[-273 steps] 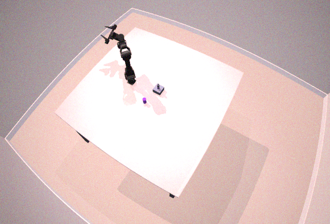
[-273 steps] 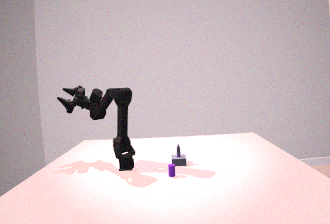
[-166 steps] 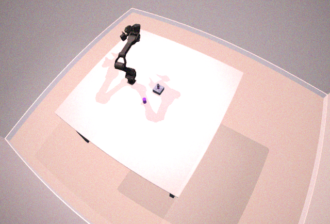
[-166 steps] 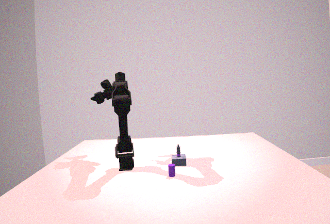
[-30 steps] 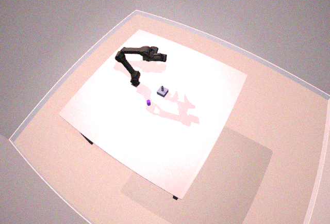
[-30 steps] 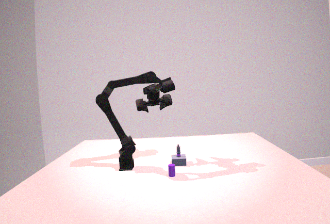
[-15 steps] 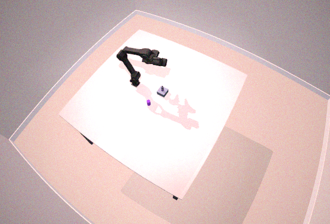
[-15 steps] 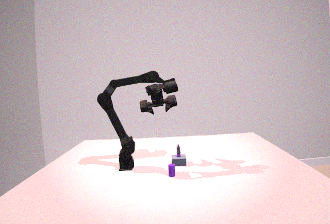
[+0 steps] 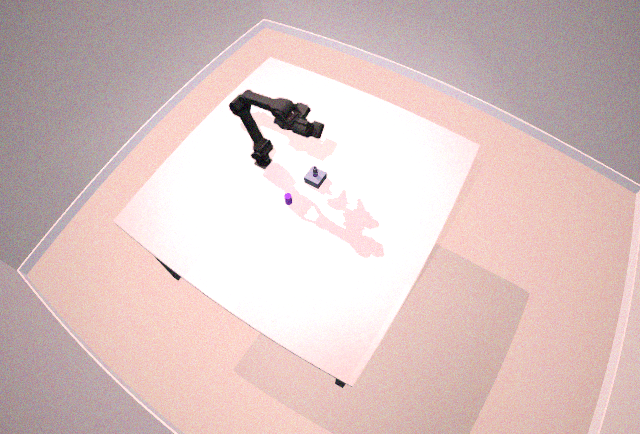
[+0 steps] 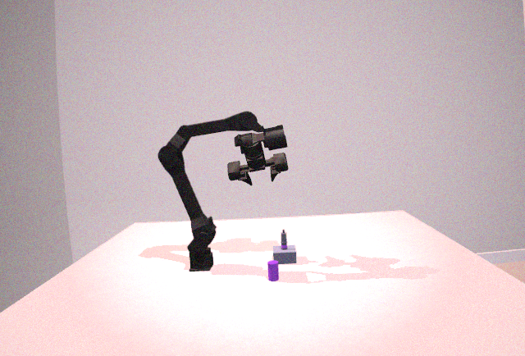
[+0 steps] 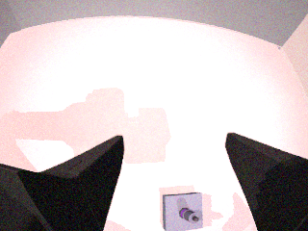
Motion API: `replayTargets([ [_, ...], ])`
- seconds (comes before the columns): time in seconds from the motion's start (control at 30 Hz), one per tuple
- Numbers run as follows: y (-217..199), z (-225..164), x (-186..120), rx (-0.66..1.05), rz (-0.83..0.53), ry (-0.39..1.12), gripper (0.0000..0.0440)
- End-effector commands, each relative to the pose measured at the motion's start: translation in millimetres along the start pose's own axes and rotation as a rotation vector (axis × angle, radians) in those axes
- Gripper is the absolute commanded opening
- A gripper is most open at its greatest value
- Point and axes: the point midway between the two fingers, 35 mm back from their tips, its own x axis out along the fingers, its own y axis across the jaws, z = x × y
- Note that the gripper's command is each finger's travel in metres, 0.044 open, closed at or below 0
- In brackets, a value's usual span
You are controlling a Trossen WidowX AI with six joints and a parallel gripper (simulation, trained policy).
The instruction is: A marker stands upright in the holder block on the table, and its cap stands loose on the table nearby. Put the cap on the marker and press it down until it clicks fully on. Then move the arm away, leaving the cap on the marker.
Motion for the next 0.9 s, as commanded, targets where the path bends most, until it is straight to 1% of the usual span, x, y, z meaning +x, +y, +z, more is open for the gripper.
replayTargets([
  [0.0, -7, -10, -6, 0.017, -0.017, 0.031, 0.0325],
  [0.87, -35, -75, -38, 0.105, -0.101, 0.204, 0.0323],
])
